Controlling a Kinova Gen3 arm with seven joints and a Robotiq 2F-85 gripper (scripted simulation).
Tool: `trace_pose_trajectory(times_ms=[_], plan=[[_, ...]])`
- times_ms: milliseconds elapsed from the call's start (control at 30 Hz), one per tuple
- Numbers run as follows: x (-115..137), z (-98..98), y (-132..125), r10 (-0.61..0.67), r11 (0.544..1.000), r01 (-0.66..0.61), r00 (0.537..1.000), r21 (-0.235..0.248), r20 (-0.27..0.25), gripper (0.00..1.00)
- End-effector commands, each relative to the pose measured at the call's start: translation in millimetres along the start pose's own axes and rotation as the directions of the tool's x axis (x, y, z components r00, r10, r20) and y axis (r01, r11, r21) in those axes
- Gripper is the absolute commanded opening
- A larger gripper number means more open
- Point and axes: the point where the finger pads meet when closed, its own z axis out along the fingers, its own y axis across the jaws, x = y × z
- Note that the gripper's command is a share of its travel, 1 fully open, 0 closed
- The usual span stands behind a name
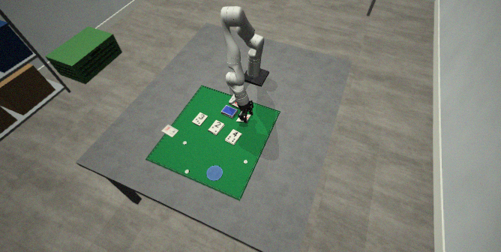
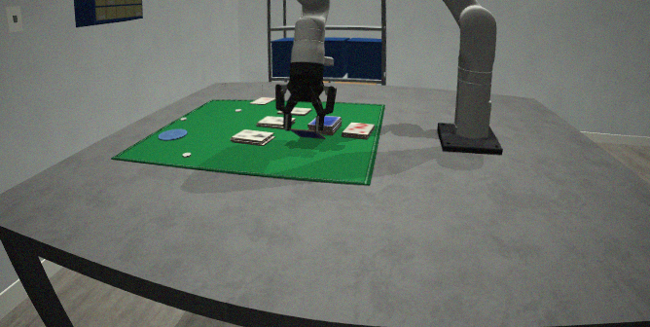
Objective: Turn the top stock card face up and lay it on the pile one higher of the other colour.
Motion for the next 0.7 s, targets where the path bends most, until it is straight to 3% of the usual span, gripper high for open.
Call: trace_pose_trajectory(times_ms=[0, 667], plan=[[7.0, 0.9, -0.3, 0.015, 1.0, -0.015, 1.0, 0.001, 0.02, 0.71], [5.3, 2.0, 1.1, 0.008, 1.0, -0.008, 0.997, -0.002, 0.076, 0.71]])
